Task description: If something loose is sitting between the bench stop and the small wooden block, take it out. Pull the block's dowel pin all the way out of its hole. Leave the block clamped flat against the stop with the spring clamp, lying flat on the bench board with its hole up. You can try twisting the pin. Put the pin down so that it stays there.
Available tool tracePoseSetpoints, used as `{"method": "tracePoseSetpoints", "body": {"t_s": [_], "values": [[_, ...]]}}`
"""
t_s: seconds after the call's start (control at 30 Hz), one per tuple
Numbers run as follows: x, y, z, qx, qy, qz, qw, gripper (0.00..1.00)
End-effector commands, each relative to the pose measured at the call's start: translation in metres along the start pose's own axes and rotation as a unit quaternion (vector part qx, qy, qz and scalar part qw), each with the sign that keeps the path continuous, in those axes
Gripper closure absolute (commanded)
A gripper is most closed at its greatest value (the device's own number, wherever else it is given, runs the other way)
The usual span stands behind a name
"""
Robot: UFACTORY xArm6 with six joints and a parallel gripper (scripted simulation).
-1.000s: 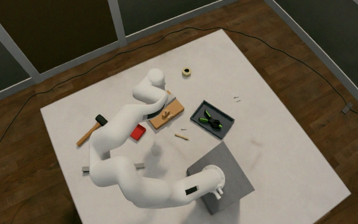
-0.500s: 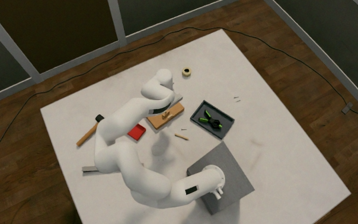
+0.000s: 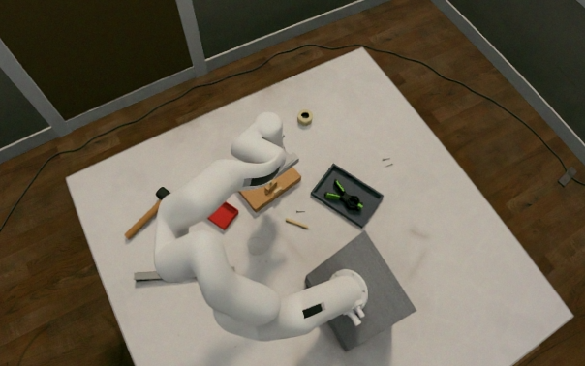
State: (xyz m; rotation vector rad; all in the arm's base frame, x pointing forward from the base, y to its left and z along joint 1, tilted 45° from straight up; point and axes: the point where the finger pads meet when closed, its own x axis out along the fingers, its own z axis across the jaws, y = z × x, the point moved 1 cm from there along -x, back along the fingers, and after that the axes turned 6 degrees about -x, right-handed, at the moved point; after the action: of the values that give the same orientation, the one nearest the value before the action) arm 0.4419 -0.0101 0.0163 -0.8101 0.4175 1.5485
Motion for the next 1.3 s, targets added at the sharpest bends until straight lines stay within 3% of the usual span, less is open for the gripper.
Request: {"method": "tracePoseSetpoints", "body": {"t_s": [0.0, 0.7, 1.27], "values": [[-0.0013, -0.0010, -0.0004, 0.000, 0.001, -0.001, 1.000, 1.00], [-0.0013, -0.0010, -0.0005, 0.053, 0.001, -0.001, 0.999, 1.00], [-0.0013, -0.0010, -0.0006, 0.207, 0.001, -0.001, 0.978, 1.00]]}}
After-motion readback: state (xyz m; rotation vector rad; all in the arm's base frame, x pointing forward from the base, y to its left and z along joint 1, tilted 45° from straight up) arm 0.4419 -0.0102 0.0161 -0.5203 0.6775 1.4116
